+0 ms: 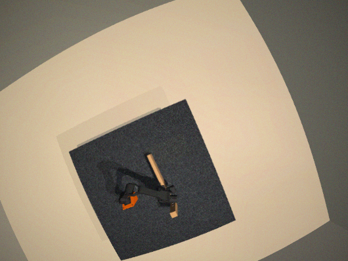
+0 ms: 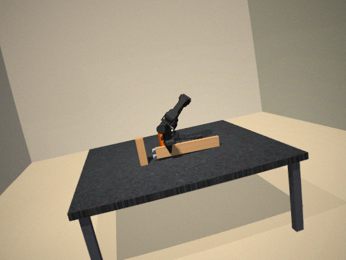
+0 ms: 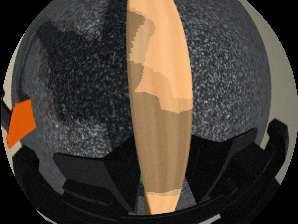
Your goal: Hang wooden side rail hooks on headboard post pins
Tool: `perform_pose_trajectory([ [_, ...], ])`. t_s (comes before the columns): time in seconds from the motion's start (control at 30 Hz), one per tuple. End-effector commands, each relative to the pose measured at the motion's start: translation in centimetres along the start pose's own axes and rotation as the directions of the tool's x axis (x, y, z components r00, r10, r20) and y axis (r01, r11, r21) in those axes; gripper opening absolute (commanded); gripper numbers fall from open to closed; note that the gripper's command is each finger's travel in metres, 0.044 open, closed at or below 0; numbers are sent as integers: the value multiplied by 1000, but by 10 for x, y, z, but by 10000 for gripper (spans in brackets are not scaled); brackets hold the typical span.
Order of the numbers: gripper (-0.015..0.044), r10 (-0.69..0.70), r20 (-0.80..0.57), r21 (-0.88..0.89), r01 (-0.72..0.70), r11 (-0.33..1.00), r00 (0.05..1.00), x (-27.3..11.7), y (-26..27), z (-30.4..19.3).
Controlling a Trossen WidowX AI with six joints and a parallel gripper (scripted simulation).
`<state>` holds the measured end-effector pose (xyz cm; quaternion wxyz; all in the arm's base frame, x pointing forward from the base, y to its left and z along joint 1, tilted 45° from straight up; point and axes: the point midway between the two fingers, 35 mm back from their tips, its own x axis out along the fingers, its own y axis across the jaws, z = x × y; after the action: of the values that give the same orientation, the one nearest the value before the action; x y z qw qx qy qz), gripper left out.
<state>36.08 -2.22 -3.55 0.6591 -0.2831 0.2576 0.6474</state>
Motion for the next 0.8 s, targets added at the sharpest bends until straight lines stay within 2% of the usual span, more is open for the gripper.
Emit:
perform_pose_trajectory([
  [0.0, 0, -5, -5, -1, 5, 1000, 1000, -3, 1, -4],
  [0.77, 0, -5, -5, -1, 5, 1000, 1000, -3, 0, -6],
])
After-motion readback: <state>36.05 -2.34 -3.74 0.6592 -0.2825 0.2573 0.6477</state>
